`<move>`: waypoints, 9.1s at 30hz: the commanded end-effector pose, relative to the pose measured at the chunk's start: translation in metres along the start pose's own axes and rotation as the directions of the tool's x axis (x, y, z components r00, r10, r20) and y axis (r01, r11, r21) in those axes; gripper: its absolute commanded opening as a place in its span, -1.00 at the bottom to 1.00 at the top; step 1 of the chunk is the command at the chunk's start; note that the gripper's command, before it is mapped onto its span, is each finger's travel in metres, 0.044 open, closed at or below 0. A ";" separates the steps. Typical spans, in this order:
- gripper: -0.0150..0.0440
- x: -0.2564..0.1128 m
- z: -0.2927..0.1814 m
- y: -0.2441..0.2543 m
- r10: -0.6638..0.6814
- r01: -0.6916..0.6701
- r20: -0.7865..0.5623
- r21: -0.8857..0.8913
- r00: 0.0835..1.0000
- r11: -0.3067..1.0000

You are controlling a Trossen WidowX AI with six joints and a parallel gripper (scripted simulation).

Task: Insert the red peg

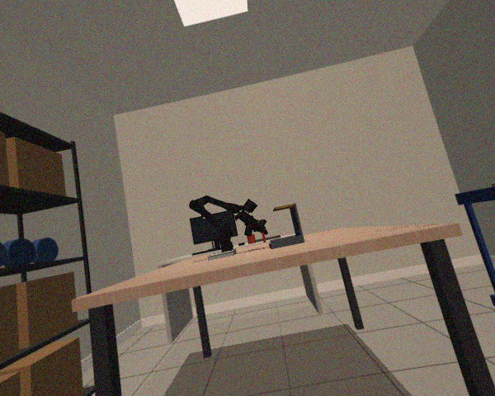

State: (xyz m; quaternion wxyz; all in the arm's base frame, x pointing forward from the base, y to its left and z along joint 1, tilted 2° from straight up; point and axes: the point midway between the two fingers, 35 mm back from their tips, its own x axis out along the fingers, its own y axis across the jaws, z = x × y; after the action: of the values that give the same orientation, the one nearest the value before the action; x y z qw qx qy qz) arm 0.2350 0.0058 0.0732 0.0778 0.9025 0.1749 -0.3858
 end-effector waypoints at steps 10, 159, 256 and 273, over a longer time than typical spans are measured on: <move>-0.49 -0.014 -0.014 0.000 0.001 -0.001 -0.006 -0.004 1.000 1.000; -0.49 0.011 -0.034 0.185 0.250 -0.248 0.018 0.227 0.968 0.942; 0.25 0.022 -0.002 0.179 0.253 -0.249 0.013 0.223 0.967 0.942; 0.43 -0.013 0.032 0.158 0.249 -0.248 0.025 0.227 0.968 0.942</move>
State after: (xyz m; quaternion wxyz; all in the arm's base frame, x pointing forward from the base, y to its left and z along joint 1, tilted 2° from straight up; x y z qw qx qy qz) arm 0.2678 -0.1540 0.0591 0.0191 0.9202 0.0115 -0.3908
